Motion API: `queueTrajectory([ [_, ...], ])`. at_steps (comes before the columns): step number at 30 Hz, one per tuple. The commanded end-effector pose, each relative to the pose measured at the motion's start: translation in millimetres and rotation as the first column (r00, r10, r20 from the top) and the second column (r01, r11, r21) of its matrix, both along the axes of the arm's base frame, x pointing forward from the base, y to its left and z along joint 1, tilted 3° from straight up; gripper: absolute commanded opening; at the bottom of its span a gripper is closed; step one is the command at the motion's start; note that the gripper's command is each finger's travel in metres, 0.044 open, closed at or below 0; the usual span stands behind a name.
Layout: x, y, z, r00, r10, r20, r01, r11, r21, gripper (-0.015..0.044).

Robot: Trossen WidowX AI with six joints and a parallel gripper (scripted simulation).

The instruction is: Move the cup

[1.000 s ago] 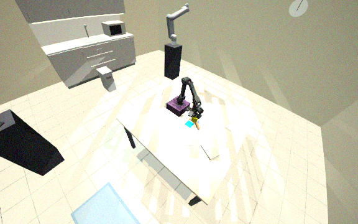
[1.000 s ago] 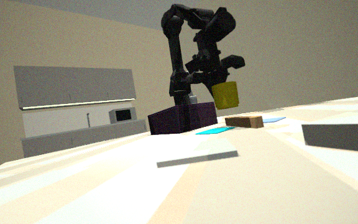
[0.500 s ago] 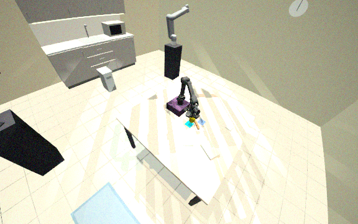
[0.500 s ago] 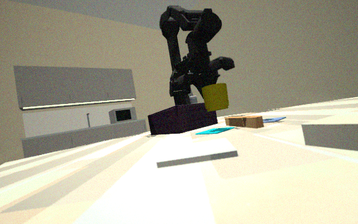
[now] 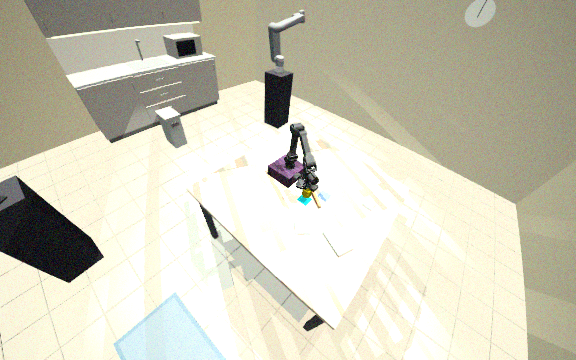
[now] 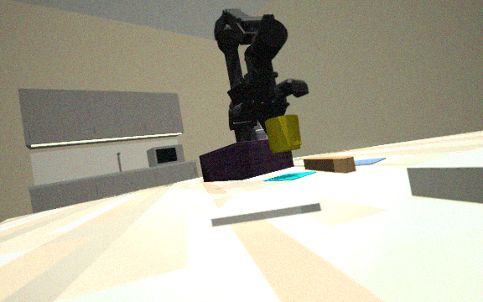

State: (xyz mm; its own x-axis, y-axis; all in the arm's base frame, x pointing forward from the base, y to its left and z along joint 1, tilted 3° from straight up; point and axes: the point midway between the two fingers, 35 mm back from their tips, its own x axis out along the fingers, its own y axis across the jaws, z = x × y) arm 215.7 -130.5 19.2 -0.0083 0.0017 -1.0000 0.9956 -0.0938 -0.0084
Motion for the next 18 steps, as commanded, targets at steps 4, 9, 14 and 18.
queueTrajectory([
  [4,-4,1,-14,1.0,0.002,-0.015,-0.002,1.0,0.005,0.0],
  [9,-4,1,-21,1.0,0.002,-0.015,-0.002,1.0,0.005,0.0],
  [14,-4,1,-29,1.0,0.002,-0.015,-0.002,1.0,0.005,0.0],
  [18,-5,1,-35,1.0,0.002,-0.015,-0.002,1.0,0.005,0.0],
])
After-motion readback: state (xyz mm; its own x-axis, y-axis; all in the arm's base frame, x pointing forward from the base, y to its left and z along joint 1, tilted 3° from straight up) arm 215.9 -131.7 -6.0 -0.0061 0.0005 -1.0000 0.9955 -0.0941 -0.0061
